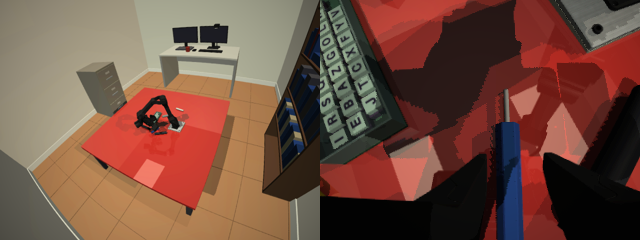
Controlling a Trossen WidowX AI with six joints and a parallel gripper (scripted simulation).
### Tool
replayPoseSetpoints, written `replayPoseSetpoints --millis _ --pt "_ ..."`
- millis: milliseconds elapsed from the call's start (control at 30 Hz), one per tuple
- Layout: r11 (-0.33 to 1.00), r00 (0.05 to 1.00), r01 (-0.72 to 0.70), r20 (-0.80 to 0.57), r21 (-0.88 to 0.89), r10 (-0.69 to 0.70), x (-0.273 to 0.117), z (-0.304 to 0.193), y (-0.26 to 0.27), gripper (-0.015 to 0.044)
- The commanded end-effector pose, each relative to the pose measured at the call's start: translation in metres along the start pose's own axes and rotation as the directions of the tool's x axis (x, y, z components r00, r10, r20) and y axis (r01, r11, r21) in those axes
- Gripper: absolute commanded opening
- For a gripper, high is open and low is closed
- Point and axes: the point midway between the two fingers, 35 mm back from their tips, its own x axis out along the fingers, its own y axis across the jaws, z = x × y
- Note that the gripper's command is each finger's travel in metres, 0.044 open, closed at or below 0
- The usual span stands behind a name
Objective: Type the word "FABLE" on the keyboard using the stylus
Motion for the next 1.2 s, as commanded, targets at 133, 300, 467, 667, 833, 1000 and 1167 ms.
replayPoseSetpoints --millis 133,300,467,667,833,1000,1167 --pt "1.0 1.0 -0.003 0.002 0.001 0.003 0.007 -0.003 0.001 0.015" --pt "1.0 1.0 -0.003 0.002 0.001 0.003 0.01 -0.005 0.001 0.015" --pt "1.0 1.0 -0.003 0.002 0.001 0.003 0.013 -0.007 0.001 0.015" --pt "1.0 1.0 -0.003 0.002 0.001 0.003 0.017 -0.009 0.001 0.015" --pt "1.0 1.0 -0.003 0.002 0.001 0.003 0.021 -0.011 0.001 0.015" --pt "1.0 1.0 -0.003 0.002 0.001 0.003 0.025 -0.013 0.001 0.015" --pt "1.0 1.0 -0.003 0.002 0.001 0.003 0.028 -0.015 0.001 0.015"
